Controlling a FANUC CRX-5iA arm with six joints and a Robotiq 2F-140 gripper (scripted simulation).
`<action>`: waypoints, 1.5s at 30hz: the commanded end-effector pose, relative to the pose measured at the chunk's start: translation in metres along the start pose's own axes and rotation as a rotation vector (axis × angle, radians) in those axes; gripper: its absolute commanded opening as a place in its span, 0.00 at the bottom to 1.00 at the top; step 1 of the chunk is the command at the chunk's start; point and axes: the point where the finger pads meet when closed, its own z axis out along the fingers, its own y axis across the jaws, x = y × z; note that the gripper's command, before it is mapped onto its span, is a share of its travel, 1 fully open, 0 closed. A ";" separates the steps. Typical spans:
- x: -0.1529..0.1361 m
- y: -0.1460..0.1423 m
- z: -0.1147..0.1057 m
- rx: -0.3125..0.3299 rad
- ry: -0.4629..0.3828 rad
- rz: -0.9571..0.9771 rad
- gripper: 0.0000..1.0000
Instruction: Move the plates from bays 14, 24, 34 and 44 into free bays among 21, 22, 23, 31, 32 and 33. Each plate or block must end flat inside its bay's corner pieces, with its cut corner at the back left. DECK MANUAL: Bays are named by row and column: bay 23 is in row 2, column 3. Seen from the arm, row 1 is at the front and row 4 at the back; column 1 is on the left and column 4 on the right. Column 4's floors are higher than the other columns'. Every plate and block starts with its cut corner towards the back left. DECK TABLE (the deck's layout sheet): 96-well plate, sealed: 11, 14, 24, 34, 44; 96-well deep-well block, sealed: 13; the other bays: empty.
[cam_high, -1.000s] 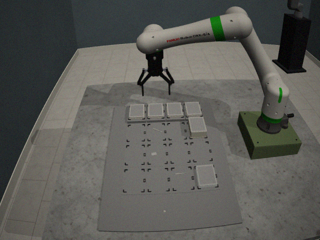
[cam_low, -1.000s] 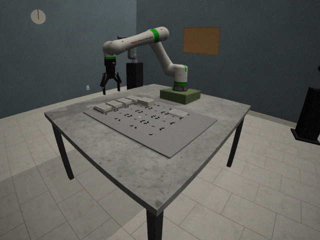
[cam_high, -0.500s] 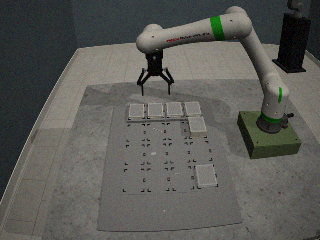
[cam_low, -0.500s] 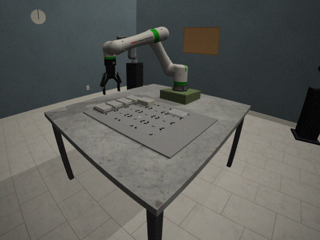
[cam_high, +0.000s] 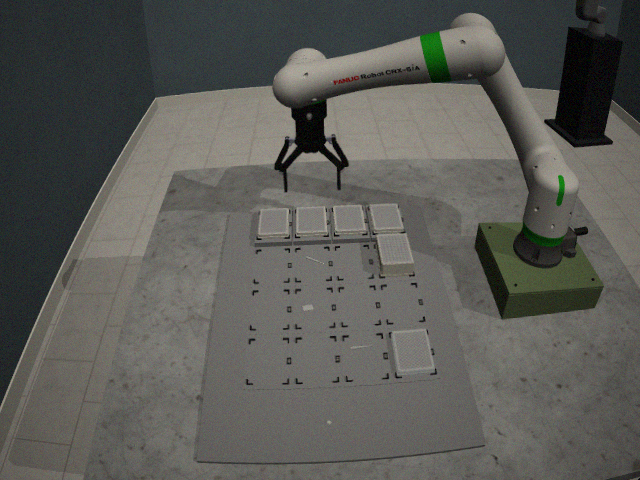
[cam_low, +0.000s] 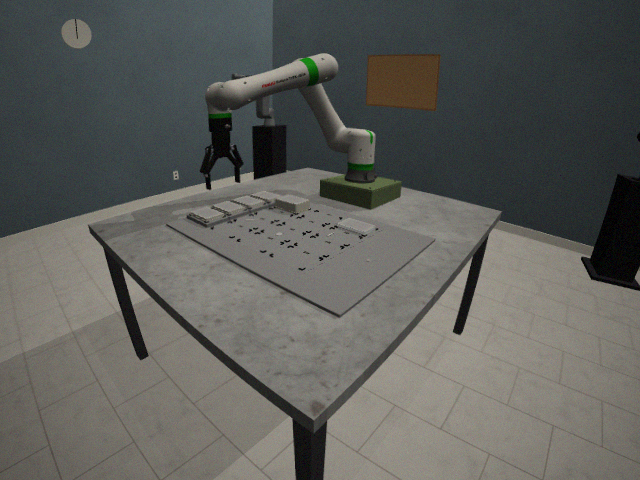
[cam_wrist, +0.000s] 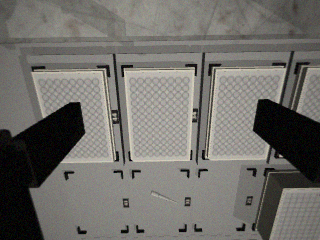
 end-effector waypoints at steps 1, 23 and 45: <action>0.000 -0.001 -0.002 0.002 0.001 0.000 1.00; 0.000 -0.061 -0.002 0.003 0.001 0.000 1.00; 0.000 -0.108 -0.002 0.003 0.001 0.000 1.00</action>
